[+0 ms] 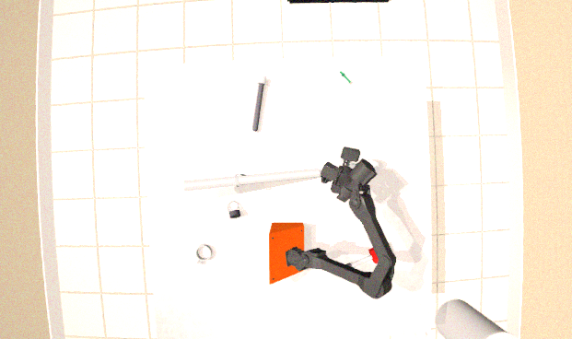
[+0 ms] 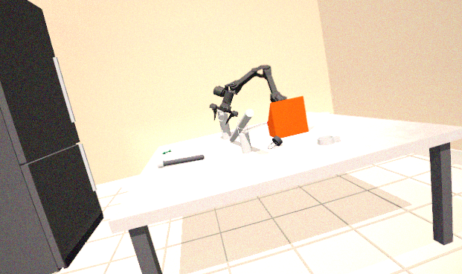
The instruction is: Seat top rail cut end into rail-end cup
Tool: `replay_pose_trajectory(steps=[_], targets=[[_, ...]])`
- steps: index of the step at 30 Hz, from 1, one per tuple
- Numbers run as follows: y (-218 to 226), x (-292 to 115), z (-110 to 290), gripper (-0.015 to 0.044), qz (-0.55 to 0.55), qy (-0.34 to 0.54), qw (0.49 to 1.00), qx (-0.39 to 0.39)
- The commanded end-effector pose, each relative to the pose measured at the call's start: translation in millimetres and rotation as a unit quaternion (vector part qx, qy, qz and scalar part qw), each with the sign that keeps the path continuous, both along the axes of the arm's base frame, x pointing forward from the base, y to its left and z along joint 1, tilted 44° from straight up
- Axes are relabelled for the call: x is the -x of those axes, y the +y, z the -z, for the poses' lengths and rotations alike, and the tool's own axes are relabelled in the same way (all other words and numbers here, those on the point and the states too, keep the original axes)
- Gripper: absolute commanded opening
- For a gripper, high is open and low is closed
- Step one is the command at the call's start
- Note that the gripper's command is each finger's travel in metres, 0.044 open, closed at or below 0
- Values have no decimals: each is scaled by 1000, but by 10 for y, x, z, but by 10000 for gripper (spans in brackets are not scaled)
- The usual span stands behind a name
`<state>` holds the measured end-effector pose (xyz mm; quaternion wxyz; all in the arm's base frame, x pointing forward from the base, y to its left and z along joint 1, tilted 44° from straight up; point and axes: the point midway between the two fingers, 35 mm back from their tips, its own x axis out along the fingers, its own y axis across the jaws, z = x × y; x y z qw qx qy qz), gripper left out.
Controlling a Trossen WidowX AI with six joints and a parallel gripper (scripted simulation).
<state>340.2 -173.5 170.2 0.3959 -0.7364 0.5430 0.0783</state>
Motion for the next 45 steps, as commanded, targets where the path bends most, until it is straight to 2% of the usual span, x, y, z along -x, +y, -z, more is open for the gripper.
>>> replay_pose_trajectory(steps=[1, 8, 11, 14, 45], targets=[[-1, -11, 31, 282, -3, 4, 1000, -1], [-1, -11, 31, 99, -3, 4, 1000, -1], [-1, -11, 31, 79, -3, 4, 1000, -1], [5, 8, 34, 0, -11, 12, 1000, -2], [47, 237, 45, 0, -102, 99, 990, -13]])
